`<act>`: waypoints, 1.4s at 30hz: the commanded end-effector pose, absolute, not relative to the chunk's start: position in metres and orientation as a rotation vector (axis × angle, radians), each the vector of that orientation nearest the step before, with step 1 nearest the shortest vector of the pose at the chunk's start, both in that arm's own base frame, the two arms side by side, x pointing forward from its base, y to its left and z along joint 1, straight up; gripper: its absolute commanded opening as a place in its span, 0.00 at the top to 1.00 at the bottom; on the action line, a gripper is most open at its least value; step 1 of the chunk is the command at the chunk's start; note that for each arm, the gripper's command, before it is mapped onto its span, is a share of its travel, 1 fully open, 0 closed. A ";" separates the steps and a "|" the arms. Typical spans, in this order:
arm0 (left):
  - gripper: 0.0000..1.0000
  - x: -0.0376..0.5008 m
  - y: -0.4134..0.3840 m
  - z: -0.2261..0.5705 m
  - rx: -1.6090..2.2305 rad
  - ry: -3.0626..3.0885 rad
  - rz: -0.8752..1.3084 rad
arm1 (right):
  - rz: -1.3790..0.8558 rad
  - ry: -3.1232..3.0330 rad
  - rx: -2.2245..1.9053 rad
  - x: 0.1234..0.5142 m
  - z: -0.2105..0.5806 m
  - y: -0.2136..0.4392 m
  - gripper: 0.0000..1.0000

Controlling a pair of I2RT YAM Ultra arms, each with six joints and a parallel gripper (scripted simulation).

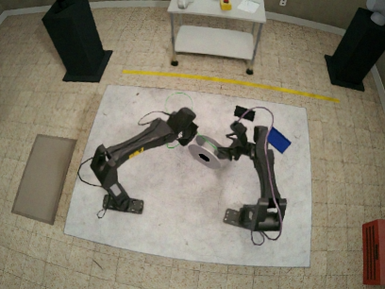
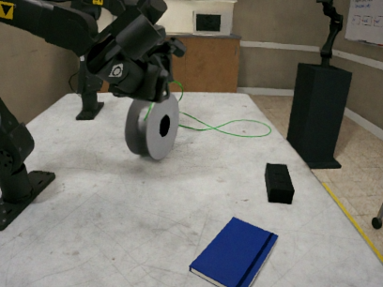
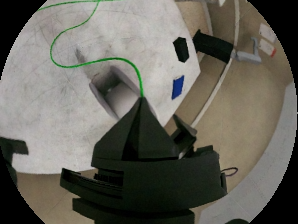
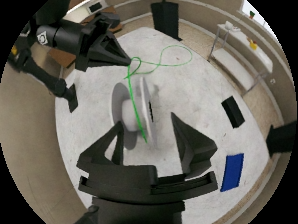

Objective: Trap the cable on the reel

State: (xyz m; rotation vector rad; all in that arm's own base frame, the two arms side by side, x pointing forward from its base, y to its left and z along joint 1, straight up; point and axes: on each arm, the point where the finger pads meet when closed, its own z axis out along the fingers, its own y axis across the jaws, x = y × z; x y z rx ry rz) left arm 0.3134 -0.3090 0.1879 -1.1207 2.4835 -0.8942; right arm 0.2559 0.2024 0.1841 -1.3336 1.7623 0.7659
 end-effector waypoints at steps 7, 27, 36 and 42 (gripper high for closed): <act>1.00 0.307 -0.302 0.196 -1.111 2.473 -0.889 | 0.788 1.734 -1.341 0.250 0.187 0.207 0.25; 1.00 0.315 -0.308 0.194 -1.113 2.471 -0.887 | 0.790 1.736 -1.341 0.251 0.184 0.210 0.25; 1.00 0.317 -0.308 0.193 -1.114 2.471 -0.885 | 0.778 1.761 -1.338 0.259 0.172 0.219 0.25; 1.00 0.316 -0.306 0.185 -1.119 2.483 -0.863 | 0.765 1.736 -1.336 0.266 0.180 0.226 0.25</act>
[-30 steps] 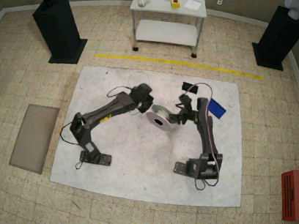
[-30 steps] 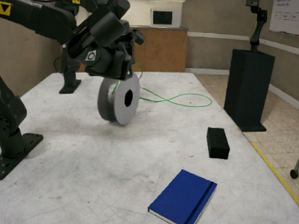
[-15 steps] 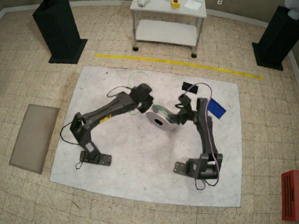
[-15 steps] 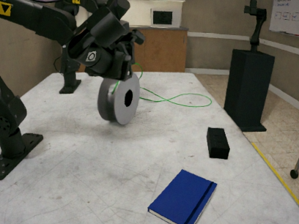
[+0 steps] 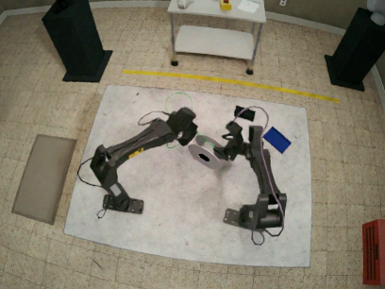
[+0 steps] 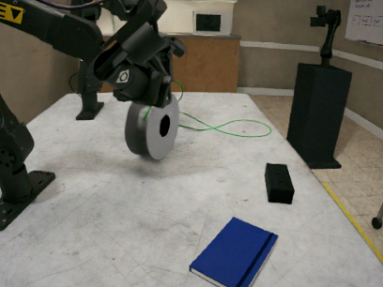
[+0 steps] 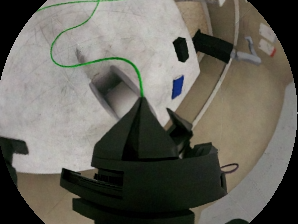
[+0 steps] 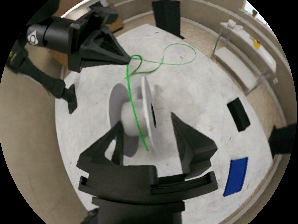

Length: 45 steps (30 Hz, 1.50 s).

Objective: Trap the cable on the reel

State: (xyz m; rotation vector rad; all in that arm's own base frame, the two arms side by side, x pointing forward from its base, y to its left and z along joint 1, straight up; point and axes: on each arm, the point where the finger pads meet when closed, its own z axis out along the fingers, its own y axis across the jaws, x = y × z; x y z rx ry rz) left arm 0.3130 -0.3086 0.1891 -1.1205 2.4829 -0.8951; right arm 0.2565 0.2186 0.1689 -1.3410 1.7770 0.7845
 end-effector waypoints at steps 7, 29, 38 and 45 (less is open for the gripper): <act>1.00 0.317 -0.306 0.185 -1.117 2.475 -0.873 | 0.759 1.723 -1.334 0.273 0.182 0.240 0.25; 1.00 0.321 -0.307 0.196 -1.117 2.459 -0.894 | 0.781 1.763 -1.340 0.266 0.151 0.255 0.25; 1.00 0.317 -0.302 0.194 -1.120 2.461 -0.888 | 0.773 1.739 -1.336 0.268 0.155 0.251 0.25; 1.00 0.319 -0.303 0.199 -1.120 2.455 -0.896 | 0.767 1.731 -1.330 0.266 0.162 0.248 0.25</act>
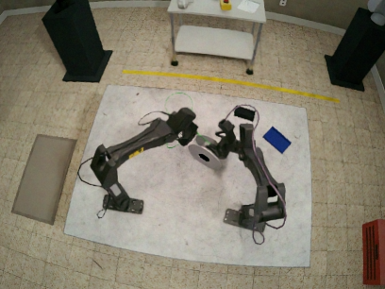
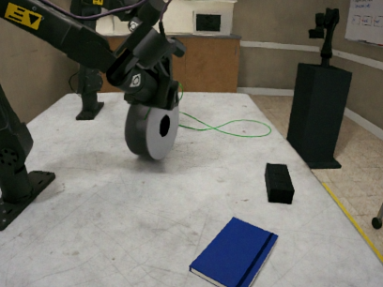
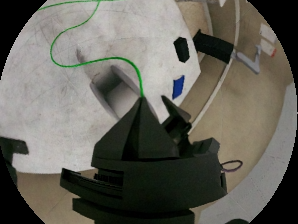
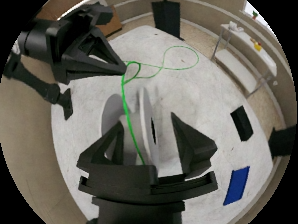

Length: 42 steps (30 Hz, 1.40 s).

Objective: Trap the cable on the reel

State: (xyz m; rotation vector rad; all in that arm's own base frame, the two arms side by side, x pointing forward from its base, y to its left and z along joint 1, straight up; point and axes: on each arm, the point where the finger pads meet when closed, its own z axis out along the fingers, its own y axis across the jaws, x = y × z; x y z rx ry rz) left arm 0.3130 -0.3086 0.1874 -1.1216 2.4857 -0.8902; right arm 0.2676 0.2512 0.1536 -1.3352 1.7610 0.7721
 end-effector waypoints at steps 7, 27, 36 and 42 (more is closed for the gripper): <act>1.00 0.318 -0.302 0.201 -1.120 2.452 -0.900 | 0.765 1.726 -1.329 0.266 0.166 0.248 0.28; 1.00 0.319 -0.302 0.201 -1.120 2.451 -0.901 | 0.765 1.726 -1.328 0.266 0.166 0.248 0.84; 1.00 0.318 -0.300 0.202 -1.121 2.449 -0.903 | 0.762 1.722 -1.324 0.268 0.171 0.247 1.00; 1.00 0.317 -0.299 0.203 -1.120 2.447 -0.906 | 0.759 1.714 -1.323 0.270 0.175 0.248 1.00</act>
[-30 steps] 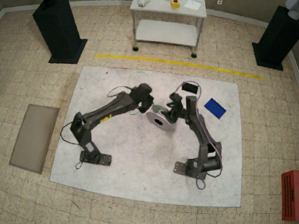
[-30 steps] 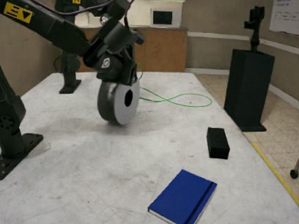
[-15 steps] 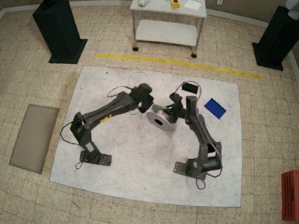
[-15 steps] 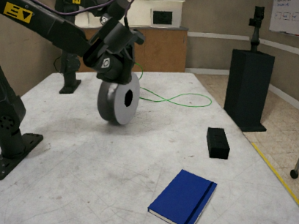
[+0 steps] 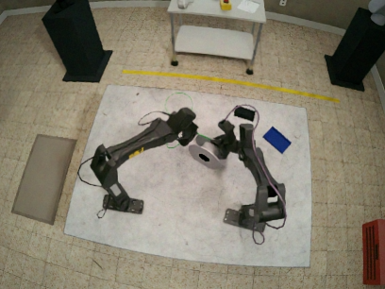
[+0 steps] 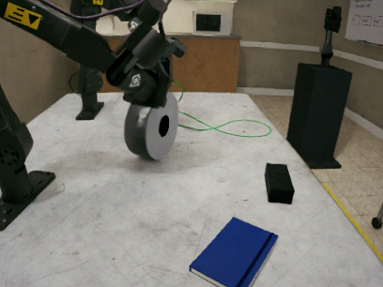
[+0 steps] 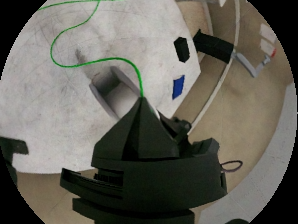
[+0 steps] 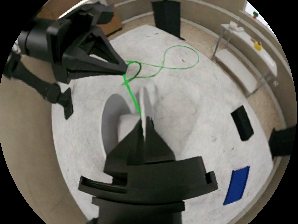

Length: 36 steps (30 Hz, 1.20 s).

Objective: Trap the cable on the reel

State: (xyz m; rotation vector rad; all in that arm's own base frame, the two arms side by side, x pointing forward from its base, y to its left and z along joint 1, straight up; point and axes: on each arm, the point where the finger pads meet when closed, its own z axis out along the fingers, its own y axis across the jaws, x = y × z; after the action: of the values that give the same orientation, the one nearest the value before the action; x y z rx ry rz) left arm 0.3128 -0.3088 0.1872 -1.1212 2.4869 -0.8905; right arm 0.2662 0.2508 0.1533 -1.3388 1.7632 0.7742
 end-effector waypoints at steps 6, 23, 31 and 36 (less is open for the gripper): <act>1.00 0.316 -0.297 0.202 -1.121 2.449 -0.903 | 0.753 1.701 -1.321 0.273 0.182 0.249 1.00; 0.72 0.313 -0.301 0.202 -1.109 2.458 -0.905 | 0.752 1.699 -1.320 0.274 0.182 0.249 1.00; 0.70 0.315 -0.300 0.206 -1.112 2.450 -0.912 | 0.752 1.699 -1.320 0.274 0.182 0.249 1.00; 0.70 0.319 -0.297 0.216 -1.108 2.453 -0.937 | 0.752 1.699 -1.320 0.274 0.182 0.249 1.00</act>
State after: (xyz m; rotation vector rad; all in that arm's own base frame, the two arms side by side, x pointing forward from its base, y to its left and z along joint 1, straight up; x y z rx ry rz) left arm 0.3159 -0.3044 0.1895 -1.1310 2.4816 -0.8912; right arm 0.2653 0.2495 0.1533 -1.3380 1.7693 0.7745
